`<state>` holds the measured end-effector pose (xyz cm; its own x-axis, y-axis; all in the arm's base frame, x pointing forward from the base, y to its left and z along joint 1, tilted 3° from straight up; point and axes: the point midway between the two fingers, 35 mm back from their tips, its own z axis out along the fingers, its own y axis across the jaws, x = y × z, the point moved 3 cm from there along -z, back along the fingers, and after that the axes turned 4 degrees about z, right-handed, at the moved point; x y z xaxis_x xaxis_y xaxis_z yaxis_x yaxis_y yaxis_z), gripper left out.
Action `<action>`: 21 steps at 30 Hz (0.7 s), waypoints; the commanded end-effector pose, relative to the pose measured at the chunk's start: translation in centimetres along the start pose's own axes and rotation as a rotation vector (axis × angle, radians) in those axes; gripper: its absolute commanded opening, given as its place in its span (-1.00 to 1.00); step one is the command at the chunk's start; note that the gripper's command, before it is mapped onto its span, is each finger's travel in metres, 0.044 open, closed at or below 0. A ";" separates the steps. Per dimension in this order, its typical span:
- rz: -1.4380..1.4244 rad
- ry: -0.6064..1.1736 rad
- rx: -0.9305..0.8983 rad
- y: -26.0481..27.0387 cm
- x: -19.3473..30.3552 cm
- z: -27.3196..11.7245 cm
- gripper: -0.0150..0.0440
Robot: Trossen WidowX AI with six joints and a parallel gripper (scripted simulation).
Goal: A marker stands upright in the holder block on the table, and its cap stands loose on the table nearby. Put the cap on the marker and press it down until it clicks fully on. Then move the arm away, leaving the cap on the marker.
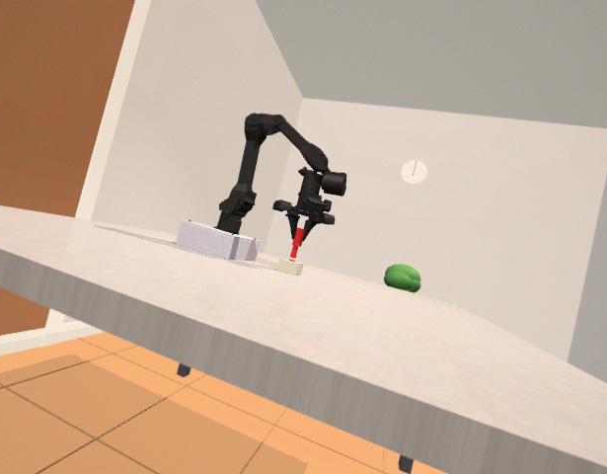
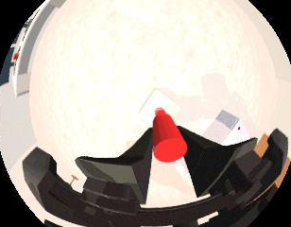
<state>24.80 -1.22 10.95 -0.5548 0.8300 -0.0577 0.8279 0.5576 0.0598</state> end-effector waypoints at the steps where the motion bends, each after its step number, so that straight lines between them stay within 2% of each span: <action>1: -0.005 0.008 0.001 0.0 0.1 0.7 -0.49; 21: -0.005 0.008 0.002 -0.2 0.2 3.2 -0.49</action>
<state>24.85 -1.22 7.85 -0.5552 0.8300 -0.0533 0.8281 0.5576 0.0576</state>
